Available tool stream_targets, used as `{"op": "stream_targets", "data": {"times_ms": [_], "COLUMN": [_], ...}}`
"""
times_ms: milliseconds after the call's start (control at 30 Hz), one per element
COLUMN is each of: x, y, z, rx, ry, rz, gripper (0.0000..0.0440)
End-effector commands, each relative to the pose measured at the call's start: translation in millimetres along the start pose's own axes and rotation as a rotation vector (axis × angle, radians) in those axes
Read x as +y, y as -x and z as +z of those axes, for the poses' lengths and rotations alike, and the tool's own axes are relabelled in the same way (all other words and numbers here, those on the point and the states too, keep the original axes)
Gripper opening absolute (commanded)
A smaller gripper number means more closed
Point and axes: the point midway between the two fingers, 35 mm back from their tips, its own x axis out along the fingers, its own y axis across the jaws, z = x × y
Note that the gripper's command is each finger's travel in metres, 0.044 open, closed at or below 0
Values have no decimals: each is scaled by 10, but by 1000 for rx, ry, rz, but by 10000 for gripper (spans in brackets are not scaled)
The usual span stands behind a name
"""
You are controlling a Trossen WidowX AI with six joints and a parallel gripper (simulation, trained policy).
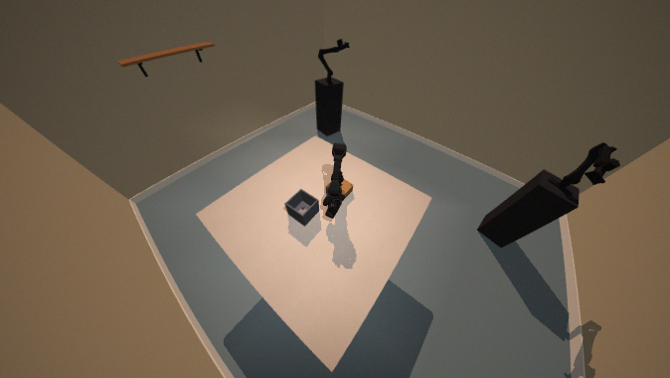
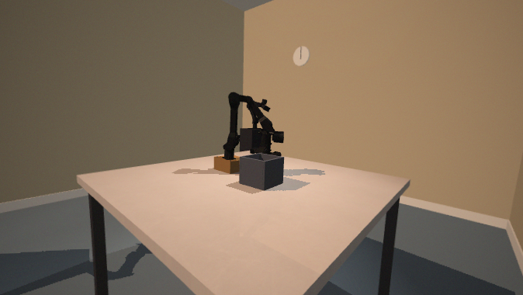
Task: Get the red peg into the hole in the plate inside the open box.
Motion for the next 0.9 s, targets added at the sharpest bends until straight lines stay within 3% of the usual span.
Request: {"op": "stream_targets", "data": {"times_ms": [0, 500, 867], "x": [94, 450, 652], "y": [98, 687, 1264], "z": [-55, -143, 61], "rx": [25, 84, 45], "ry": [-15, -8, 11], "rz": [38, 209, 338], "gripper": [0, 0, 0]}}
